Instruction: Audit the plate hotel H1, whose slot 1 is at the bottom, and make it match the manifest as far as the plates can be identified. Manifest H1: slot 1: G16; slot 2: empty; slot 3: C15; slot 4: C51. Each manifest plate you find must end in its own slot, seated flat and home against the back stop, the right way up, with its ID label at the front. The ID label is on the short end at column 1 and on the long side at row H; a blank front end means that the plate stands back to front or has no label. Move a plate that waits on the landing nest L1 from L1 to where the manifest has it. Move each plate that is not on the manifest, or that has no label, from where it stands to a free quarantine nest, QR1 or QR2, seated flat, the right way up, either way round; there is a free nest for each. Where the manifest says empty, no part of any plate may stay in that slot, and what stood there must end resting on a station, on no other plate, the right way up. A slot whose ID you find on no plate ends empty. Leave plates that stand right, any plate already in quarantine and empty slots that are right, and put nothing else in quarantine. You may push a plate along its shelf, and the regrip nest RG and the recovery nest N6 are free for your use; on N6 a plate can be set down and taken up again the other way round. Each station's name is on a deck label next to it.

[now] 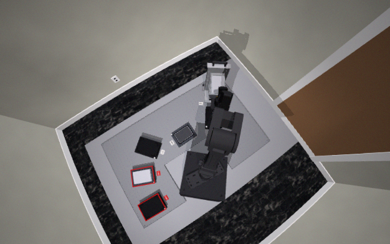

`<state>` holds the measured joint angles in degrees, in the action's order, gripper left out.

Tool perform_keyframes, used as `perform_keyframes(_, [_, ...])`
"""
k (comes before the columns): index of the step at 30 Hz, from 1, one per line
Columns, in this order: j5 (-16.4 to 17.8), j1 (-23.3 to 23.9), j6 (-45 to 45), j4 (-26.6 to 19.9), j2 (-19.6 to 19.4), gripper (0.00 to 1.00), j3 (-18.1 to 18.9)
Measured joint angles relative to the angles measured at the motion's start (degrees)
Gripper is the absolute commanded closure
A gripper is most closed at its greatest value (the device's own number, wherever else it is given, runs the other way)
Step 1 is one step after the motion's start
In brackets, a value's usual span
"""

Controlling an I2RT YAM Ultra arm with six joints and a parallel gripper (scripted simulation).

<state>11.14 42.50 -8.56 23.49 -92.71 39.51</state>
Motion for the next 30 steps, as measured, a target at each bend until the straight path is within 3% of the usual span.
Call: perform_keyframes(30, [-0.68,-0.76,0.39,-1.51,-2.56,1.00,4.15])
